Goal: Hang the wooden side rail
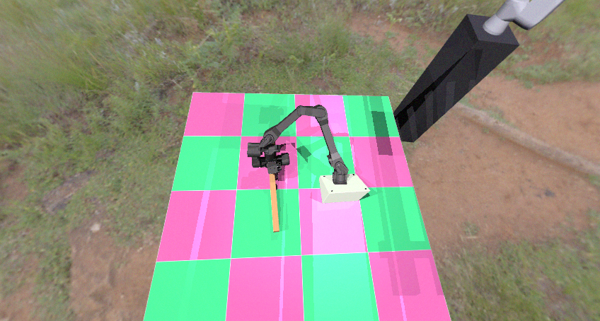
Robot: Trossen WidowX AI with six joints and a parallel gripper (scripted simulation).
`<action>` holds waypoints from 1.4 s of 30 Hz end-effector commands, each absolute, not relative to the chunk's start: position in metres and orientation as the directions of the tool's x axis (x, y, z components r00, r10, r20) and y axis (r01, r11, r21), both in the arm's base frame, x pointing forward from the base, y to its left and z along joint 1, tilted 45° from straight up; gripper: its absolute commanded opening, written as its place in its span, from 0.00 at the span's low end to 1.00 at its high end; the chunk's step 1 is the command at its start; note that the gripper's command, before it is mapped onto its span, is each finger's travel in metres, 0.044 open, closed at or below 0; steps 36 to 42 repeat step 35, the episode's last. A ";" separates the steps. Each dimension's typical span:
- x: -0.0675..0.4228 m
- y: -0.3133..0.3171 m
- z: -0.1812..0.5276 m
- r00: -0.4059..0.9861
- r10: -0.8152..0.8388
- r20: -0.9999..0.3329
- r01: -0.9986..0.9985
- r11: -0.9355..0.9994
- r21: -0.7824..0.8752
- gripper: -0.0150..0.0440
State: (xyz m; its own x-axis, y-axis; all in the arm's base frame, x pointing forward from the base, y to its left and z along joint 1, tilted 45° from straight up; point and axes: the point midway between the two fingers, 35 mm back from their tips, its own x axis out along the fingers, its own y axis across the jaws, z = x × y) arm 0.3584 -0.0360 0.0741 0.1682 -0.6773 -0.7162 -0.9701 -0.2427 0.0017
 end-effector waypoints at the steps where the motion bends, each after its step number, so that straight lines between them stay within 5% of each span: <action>1: 0.358 -0.036 0.074 0.168 -0.677 -0.716 -0.970 -0.243 0.001 0.79; 6: 0.354 -0.017 0.093 0.171 -0.681 -0.712 -0.971 -0.240 -0.003 1.00; 42: 0.349 0.013 0.084 0.179 -0.682 -0.710 -0.970 -0.244 -0.010 1.00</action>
